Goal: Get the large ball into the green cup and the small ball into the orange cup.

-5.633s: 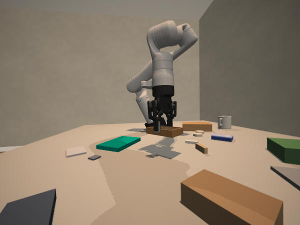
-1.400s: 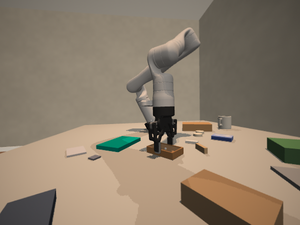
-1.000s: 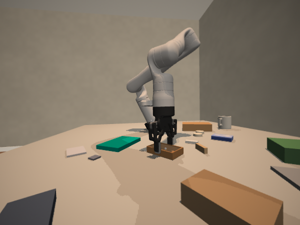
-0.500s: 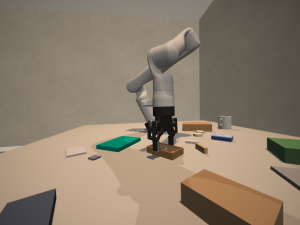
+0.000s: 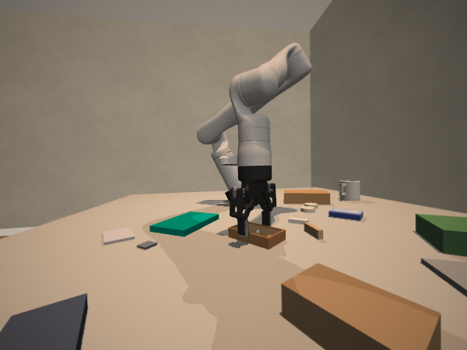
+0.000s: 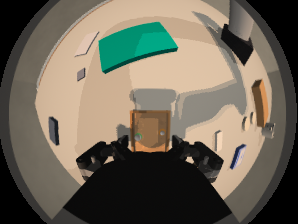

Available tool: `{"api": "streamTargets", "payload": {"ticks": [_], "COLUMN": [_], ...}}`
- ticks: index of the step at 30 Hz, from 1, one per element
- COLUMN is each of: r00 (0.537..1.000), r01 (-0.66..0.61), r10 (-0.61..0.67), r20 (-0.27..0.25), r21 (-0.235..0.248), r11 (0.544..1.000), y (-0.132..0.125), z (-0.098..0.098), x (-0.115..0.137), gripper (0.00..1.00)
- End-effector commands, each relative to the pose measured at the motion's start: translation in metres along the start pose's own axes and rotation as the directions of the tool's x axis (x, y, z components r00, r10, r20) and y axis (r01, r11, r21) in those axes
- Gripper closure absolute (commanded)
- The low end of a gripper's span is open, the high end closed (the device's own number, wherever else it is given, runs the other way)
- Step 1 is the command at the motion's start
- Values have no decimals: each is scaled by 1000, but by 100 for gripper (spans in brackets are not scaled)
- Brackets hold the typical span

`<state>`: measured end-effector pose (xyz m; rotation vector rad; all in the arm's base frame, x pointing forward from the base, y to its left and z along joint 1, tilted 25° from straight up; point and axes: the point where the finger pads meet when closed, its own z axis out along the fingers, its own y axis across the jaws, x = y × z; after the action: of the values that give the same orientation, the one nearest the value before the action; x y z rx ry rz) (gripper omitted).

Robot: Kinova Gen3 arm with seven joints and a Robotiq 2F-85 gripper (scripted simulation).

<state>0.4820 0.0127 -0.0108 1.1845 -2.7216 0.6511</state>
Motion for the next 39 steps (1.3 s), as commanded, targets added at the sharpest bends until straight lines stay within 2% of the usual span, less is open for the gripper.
{"api": "streamTargets", "payload": {"ticks": [1,18,39], "r00": [1000,1000,1000], "r01": [0,0,0], "r10": [0,0,0], "r20": [2,2,2], "r21": [1,1,1], "r11": [1000,1000,1000], "y": [0,0,0], "z": [-1,-7,-62], "x": [-1,-1,0], "gripper": [7,7,7]}}
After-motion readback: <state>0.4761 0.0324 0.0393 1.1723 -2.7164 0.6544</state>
